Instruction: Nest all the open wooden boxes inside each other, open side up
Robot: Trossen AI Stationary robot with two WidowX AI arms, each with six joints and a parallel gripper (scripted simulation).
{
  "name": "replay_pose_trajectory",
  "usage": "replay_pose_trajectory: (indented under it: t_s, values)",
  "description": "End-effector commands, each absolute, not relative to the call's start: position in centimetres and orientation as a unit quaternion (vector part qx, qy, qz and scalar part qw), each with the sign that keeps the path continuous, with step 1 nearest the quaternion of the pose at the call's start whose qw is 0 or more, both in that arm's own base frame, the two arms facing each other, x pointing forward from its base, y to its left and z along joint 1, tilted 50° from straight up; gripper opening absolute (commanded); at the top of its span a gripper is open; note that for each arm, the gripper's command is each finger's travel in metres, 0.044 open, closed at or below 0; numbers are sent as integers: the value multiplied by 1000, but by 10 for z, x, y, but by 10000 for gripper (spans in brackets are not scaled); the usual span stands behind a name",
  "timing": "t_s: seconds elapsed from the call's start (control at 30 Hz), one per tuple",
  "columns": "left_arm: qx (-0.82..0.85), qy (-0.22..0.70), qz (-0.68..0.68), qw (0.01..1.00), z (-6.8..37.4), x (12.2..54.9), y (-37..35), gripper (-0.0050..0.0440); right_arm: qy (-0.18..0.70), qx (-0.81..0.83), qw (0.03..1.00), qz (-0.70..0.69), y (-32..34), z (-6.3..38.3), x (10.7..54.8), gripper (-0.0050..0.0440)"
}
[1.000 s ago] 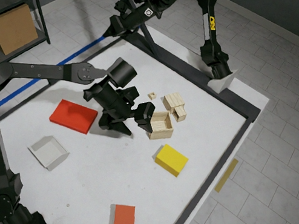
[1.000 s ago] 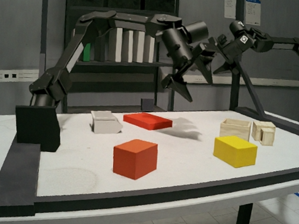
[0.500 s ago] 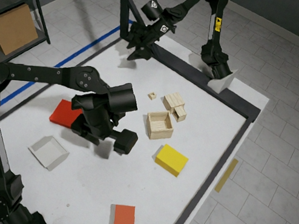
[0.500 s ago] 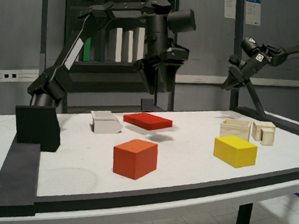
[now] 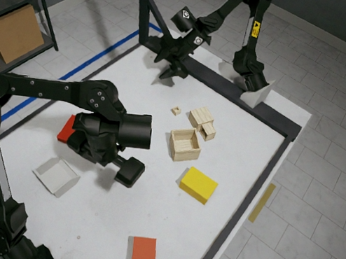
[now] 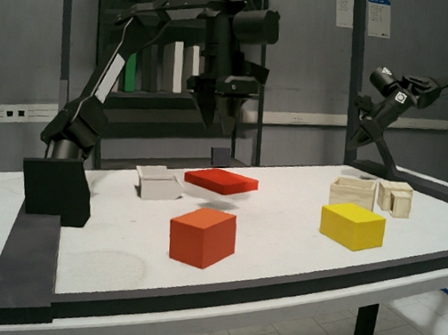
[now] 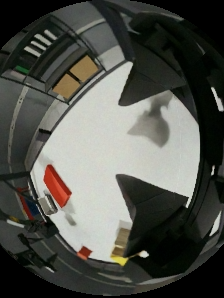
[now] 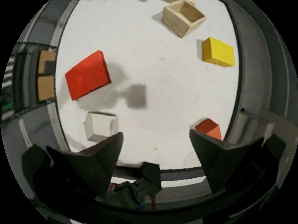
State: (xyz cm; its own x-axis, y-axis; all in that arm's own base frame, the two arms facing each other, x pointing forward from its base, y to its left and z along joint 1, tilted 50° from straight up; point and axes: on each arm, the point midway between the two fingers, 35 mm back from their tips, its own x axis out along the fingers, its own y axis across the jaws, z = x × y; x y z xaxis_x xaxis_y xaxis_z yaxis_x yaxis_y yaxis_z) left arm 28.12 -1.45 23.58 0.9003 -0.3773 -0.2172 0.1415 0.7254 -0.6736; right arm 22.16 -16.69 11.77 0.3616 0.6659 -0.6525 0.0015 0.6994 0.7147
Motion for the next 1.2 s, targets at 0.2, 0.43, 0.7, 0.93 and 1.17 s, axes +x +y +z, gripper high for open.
replay_pose_trajectory:
  t_s: [0.2, 0.43, 0.7, 0.93, 1.17]
  values:
    - [-382, 238, -91, 888, 211, 292, 8, 400, 520, 317, 762, 219, -167, 120, 222, 400]
    - [-444, 325, -28, 835, 173, 295, 36, 400, 520, 317, 762, 219, -167, 120, 222, 400]
    - [-548, 433, 58, 713, 120, 286, 75, 400, 520, 317, 762, 219, -167, 120, 222, 400]
    - [-615, 487, 98, 612, 94, 269, 91, 400, 520, 317, 762, 219, -167, 120, 222, 400]
    - [-690, 528, 128, 478, 71, 251, 108, 400, 520, 317, 762, 219, -167, 120, 222, 400]
